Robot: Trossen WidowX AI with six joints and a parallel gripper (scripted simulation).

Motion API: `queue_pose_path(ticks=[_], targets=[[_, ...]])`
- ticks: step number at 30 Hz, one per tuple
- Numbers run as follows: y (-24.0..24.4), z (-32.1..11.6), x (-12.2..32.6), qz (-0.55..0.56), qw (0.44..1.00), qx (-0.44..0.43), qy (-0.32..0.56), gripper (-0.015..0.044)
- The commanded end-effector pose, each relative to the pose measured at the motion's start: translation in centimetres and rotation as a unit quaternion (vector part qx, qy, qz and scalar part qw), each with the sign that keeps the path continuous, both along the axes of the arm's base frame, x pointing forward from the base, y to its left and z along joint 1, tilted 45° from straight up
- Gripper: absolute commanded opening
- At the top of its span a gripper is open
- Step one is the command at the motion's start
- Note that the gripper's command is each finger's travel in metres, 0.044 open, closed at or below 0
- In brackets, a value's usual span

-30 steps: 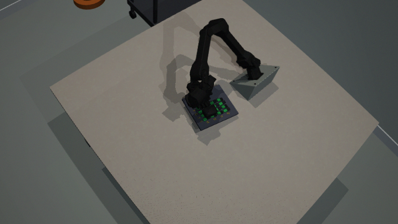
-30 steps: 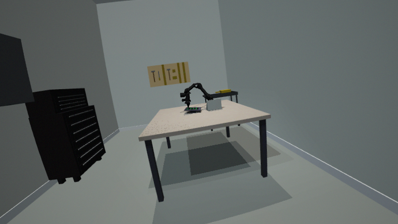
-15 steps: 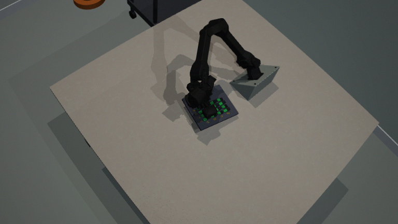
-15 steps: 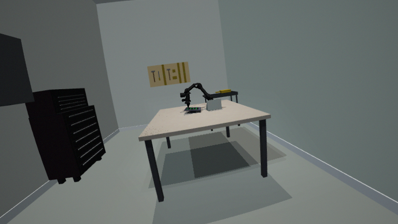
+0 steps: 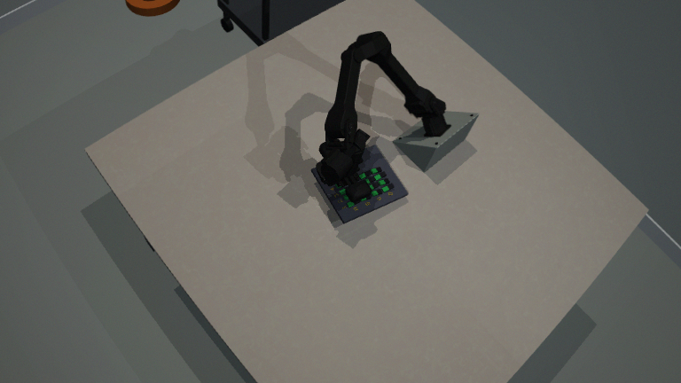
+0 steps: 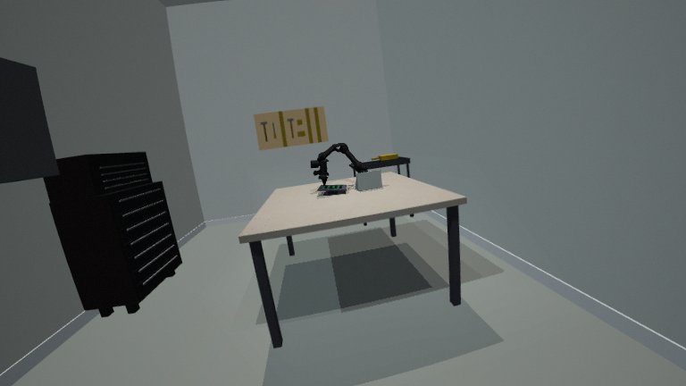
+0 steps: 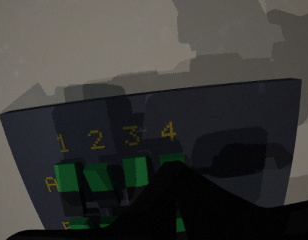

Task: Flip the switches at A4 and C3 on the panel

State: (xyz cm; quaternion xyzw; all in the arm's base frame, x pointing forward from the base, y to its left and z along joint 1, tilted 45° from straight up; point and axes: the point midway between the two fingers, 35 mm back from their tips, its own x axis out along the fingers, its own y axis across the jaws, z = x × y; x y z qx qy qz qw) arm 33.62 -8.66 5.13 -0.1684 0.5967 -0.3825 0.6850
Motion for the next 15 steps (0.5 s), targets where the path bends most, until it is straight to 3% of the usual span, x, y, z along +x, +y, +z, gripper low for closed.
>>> queue_pose_path(ticks=[1, 8, 15], targets=[[-0.2, -0.1, -0.1, 0.000, 1.000, -0.001, 0.003, 0.0000], [-0.2, -0.2, -0.1, 0.000, 1.000, -0.001, 0.003, 0.0000], [4.7, 4.2, -0.3, 0.009, 1.000, -0.004, -0.005, 0.0000]])
